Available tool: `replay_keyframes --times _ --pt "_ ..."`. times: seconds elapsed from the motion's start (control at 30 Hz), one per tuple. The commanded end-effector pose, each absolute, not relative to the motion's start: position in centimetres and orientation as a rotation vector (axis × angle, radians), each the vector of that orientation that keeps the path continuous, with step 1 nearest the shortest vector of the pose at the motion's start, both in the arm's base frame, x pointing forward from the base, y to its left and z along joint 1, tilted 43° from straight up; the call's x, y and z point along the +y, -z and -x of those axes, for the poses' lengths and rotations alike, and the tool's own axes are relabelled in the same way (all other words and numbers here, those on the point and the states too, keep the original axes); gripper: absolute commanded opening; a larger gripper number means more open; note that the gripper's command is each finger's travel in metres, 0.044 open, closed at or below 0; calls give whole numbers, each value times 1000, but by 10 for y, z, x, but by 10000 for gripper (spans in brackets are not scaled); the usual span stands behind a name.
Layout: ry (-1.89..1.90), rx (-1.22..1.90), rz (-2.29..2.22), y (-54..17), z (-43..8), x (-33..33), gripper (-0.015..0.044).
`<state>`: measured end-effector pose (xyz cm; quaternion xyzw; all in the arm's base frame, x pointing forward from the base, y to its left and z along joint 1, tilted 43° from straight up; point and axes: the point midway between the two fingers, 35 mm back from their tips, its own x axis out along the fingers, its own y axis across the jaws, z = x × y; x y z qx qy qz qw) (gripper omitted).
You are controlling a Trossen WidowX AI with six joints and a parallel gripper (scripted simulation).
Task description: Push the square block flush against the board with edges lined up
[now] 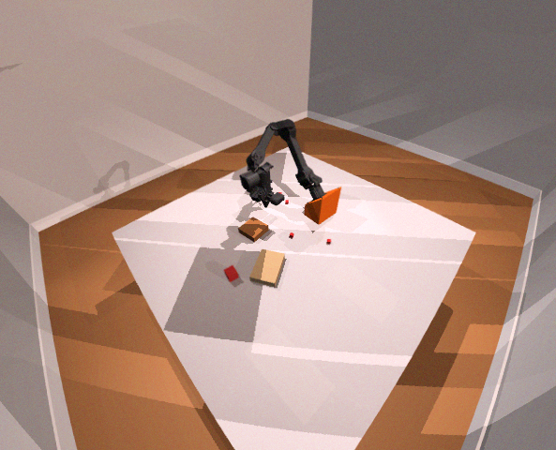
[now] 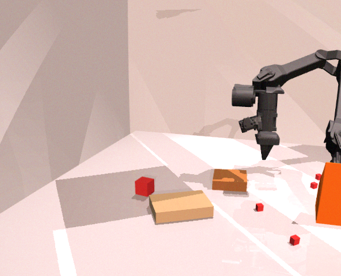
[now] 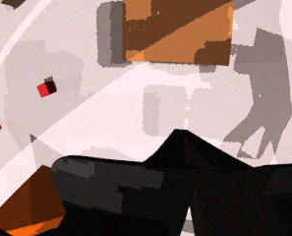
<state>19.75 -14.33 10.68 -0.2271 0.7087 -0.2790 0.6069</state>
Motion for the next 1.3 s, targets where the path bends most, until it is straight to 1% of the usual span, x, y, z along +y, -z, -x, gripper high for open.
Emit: replay_keyframes --times 0.0,0.13,1.27 --pt "645 1634 522 -118 -203 -132 0" --pt "645 1638 527 -142 -206 -111 0" --pt "645 1638 527 -142 -206 -111 0"
